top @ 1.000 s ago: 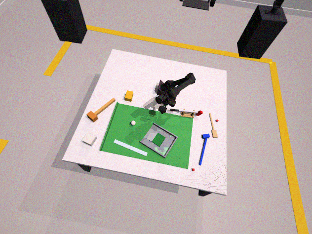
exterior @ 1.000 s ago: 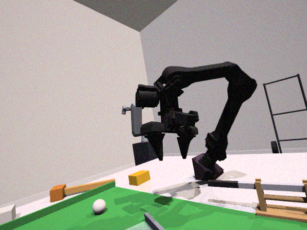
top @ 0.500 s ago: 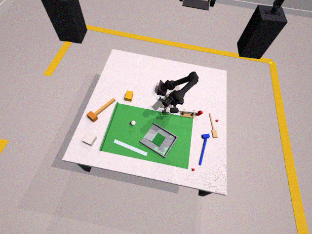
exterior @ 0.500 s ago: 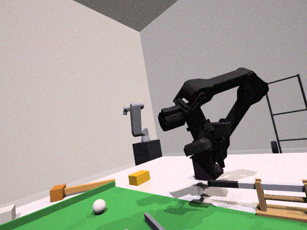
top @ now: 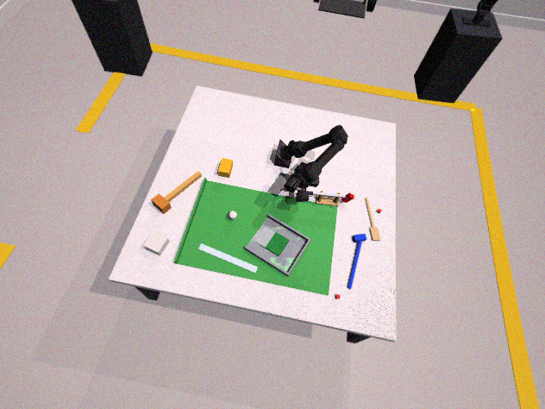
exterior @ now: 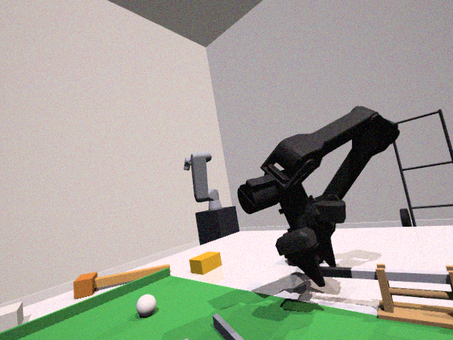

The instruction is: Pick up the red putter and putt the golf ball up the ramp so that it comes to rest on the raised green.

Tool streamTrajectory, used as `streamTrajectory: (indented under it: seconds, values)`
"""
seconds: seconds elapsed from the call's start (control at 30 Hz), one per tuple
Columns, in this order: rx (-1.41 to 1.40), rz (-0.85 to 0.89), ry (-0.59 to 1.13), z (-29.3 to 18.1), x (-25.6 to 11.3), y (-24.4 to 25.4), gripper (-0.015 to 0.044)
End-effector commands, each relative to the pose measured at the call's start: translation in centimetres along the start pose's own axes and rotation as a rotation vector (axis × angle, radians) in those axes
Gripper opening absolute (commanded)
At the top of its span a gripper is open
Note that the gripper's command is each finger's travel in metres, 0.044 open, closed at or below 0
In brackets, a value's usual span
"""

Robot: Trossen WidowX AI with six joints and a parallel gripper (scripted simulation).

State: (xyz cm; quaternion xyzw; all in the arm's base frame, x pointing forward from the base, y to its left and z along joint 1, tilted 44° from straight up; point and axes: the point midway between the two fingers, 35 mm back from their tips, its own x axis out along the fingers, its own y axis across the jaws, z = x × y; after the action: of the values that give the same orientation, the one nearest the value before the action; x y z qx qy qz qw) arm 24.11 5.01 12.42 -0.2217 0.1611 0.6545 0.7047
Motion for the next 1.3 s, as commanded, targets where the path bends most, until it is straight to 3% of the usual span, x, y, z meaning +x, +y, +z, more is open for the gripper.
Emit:
streamTrajectory:
  seconds: [0.0, 0.53, 1.03, 1.27]
  values:
    - [0.007, -0.002, -0.004, -0.1, 0.4, 0.1, 0.0440]
    - [0.006, -0.002, -0.005, -0.6, 2.5, 0.1, 0.0440]
    - [-0.002, -0.003, 0.000, -0.6, 2.2, -0.1, 0.0046]
    - [0.000, -0.007, 0.002, -0.5, 1.9, -0.1, 0.0000]
